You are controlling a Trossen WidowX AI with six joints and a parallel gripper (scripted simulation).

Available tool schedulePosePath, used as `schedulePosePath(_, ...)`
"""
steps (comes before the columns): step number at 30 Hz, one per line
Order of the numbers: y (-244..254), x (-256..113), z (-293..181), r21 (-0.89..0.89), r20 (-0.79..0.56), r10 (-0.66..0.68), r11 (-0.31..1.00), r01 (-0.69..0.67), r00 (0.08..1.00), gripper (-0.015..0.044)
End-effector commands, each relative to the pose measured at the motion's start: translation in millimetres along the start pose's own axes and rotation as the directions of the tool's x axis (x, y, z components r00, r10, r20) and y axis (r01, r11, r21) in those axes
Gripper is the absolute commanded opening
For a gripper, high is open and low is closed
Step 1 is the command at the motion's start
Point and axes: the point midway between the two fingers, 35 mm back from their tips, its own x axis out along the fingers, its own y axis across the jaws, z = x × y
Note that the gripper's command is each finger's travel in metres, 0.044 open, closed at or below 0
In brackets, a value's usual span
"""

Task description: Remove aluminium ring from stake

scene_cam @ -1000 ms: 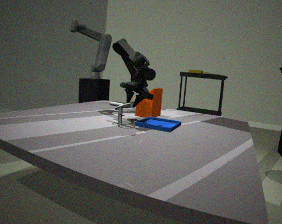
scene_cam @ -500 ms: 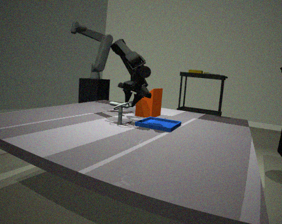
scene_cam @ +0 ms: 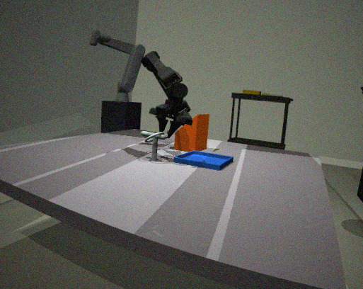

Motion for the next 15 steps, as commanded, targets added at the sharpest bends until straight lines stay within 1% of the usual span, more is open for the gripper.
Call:
schedulePosePath(1, -3.0, 1.3, -3.1, -0.003, -0.007, 0.010, 1.000, -0.010, 1.000, 0.0000)
schedulePosePath(15, -12.1, 3.8, -3.7, 0.009, -0.005, 0.069, 0.998, -0.069, 0.998, 0.0000)
